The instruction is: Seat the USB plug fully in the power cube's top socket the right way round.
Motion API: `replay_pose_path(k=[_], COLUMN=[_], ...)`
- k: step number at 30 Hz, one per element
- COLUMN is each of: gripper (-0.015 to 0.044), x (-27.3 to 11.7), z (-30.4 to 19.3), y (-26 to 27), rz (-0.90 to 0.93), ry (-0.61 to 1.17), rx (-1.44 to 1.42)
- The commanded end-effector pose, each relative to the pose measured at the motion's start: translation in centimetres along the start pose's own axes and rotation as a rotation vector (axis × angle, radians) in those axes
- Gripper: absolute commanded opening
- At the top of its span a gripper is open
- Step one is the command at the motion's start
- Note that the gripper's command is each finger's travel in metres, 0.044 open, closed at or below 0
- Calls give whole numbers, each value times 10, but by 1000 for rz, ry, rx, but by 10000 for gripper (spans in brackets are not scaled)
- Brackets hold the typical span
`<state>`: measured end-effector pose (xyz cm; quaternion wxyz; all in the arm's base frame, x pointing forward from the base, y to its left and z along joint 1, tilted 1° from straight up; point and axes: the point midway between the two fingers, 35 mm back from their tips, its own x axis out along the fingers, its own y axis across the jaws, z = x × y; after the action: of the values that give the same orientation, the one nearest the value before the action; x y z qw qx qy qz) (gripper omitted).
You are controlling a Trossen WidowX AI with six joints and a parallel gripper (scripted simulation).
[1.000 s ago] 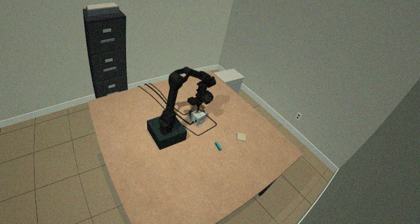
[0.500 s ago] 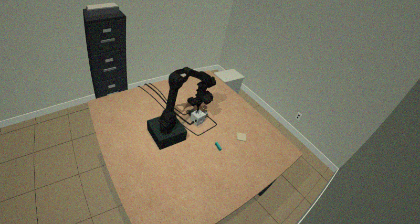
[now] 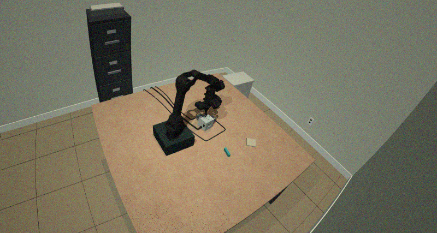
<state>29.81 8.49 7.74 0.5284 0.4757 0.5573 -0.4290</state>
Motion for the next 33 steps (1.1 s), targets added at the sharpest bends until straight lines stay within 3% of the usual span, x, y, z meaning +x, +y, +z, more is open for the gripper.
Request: replay_pose_path(k=[1,33], gripper=[0,0], x=[1,5], z=[-1,-3], y=[0,0], rz=[1,0], ry=[8,30], rx=[-6,-9])
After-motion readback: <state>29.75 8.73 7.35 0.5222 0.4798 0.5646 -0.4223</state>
